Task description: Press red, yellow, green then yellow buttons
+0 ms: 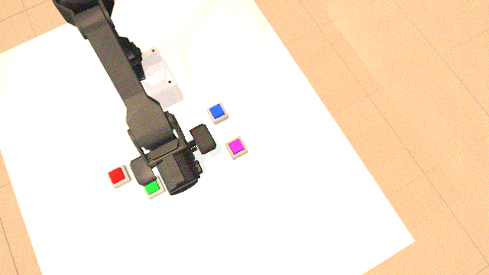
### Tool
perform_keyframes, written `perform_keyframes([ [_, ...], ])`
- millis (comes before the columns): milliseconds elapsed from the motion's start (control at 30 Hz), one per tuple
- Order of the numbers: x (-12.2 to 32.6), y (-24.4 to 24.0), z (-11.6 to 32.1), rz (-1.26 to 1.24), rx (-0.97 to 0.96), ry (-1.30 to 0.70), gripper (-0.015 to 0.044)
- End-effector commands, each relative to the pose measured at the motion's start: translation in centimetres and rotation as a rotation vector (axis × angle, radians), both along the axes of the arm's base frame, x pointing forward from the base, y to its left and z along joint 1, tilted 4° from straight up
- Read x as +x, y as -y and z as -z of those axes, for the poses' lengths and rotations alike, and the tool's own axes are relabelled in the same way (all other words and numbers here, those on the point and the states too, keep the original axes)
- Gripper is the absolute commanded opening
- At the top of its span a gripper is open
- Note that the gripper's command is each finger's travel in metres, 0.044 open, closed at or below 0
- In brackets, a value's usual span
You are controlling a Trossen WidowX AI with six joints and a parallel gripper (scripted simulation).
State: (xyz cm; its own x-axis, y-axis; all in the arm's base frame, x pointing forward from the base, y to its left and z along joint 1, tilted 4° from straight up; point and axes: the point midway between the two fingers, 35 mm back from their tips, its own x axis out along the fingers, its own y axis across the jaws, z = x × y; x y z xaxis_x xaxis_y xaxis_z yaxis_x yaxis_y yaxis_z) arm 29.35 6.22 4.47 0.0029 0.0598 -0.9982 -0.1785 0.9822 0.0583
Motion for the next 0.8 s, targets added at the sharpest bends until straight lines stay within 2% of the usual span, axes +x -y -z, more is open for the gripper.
perform_keyframes([
  [0,-0.3,-0.7,4.3,0.003,0.0,-0.012,0.002],
  [67,-0.4,-0.7,5.6,0.003,0.0,-0.012,0.002],
  [767,-0.4,-0.9,8.1,0.003,0.0,-0.013,0.002],
])
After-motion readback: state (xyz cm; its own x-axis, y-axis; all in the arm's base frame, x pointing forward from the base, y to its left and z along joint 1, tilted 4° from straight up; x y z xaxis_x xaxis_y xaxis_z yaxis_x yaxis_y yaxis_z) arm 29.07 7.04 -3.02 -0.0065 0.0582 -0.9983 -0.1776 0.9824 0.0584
